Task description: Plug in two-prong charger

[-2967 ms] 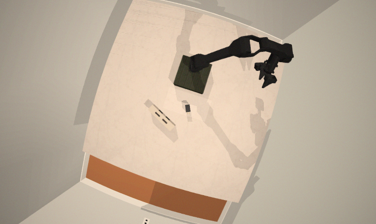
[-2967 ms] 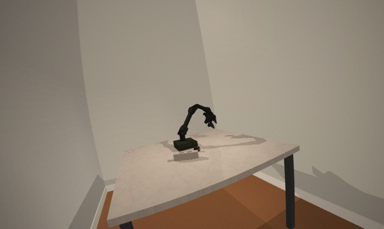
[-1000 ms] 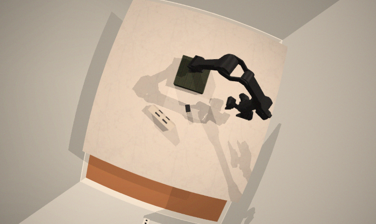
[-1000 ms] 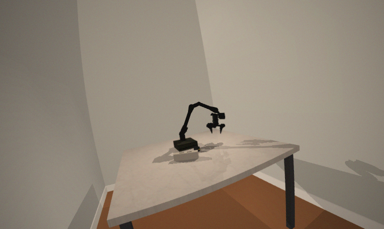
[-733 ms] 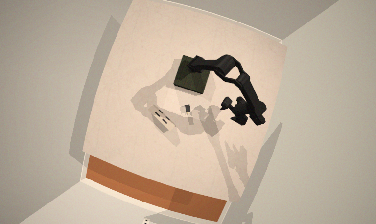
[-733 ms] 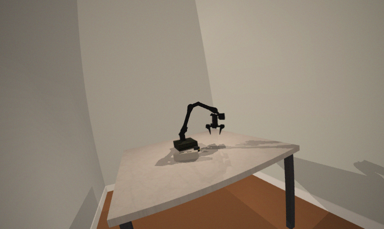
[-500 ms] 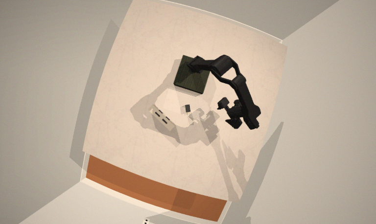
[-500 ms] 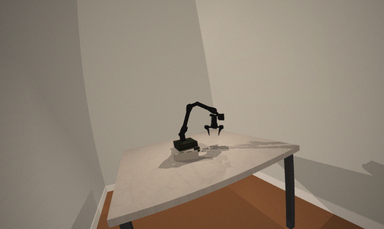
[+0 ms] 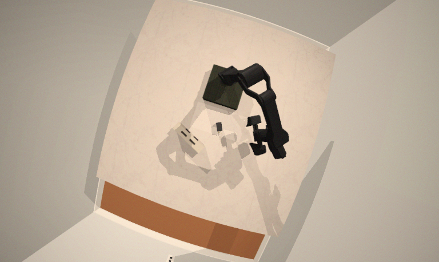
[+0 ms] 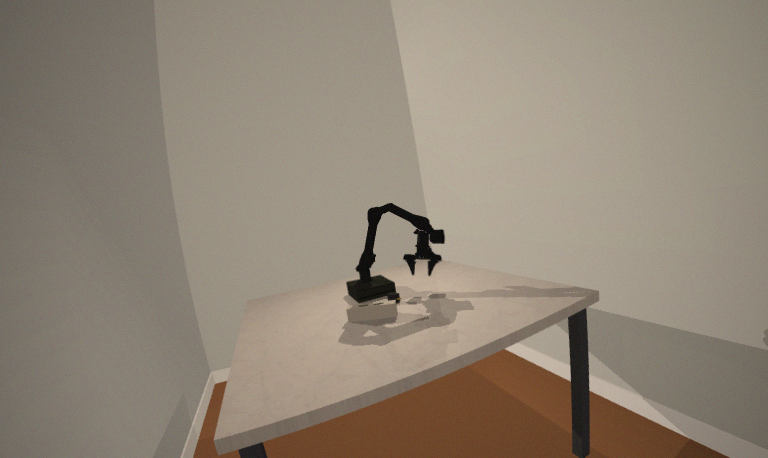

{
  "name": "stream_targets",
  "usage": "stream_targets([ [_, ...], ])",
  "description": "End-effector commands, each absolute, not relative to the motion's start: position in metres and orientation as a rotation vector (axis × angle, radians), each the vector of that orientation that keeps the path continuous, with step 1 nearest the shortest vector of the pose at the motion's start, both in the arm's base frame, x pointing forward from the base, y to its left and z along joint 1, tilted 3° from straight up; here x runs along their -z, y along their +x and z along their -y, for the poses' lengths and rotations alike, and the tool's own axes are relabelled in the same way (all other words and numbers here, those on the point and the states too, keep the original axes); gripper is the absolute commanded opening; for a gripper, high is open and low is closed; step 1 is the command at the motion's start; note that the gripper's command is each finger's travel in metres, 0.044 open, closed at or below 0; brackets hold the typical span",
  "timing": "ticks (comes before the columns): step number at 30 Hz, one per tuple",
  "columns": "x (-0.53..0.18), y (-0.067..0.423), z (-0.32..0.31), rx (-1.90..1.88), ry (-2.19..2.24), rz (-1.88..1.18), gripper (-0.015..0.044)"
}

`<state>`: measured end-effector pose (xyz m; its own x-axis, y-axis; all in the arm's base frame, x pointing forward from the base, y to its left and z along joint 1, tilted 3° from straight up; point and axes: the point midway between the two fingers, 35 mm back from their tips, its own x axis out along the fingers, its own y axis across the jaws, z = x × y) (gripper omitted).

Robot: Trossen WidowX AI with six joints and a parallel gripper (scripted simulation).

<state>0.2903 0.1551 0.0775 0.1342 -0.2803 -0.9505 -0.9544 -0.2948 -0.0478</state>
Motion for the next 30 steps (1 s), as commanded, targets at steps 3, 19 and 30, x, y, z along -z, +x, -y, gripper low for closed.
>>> stream_targets([
  [3, -0.075, 0.293, -0.134, -1.083, -1.515, -1.281, 0.0440],
  [19, -0.069, 0.295, -0.081, -0.802, -1.079, -1.438, 0.0440],
  [30, -0.065, 0.290, -0.047, -0.603, -0.782, -1.510, 0.0440],
])
